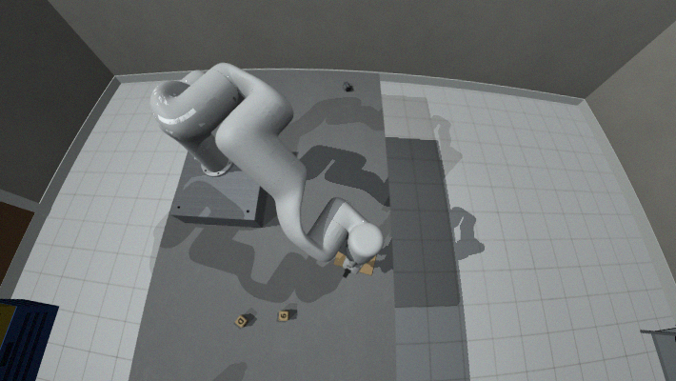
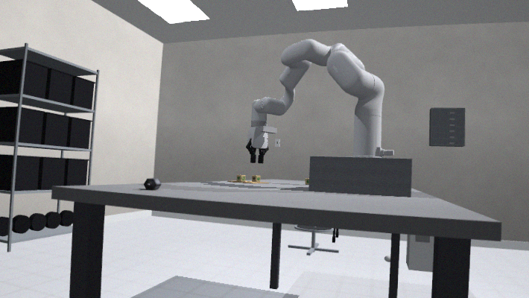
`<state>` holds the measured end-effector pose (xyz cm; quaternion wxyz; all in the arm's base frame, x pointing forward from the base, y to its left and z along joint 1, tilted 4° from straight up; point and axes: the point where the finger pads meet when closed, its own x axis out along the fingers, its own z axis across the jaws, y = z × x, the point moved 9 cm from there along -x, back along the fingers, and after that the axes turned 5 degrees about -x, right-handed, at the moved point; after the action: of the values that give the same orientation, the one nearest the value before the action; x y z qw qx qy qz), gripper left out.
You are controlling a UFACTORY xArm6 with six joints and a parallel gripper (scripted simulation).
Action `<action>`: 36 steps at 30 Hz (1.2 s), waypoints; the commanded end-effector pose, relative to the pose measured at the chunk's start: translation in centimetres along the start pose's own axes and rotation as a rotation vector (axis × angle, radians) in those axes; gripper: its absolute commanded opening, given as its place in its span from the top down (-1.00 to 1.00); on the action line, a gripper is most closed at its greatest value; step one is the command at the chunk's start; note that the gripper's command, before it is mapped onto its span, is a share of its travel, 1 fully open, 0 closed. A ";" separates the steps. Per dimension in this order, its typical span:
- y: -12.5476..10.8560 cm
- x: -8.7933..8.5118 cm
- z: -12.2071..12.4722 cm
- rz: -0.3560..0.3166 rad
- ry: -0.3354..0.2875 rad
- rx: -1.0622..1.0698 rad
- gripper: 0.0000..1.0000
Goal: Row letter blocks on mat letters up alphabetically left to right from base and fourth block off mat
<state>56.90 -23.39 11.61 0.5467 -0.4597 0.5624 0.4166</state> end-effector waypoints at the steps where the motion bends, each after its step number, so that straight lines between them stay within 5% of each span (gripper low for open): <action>1: -0.1 -0.4 0.0 -0.003 0.000 0.000 0.03; 2: -0.1 -0.4 0.0 -0.003 0.000 0.000 -1.00; 24: -0.1 -0.4 -0.1 -0.003 0.000 0.002 -1.00; 36: 3.7 -0.1 -10.3 -0.001 -0.002 0.409 -1.00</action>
<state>52.40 -30.30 11.89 0.6103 -0.3687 0.6191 0.3291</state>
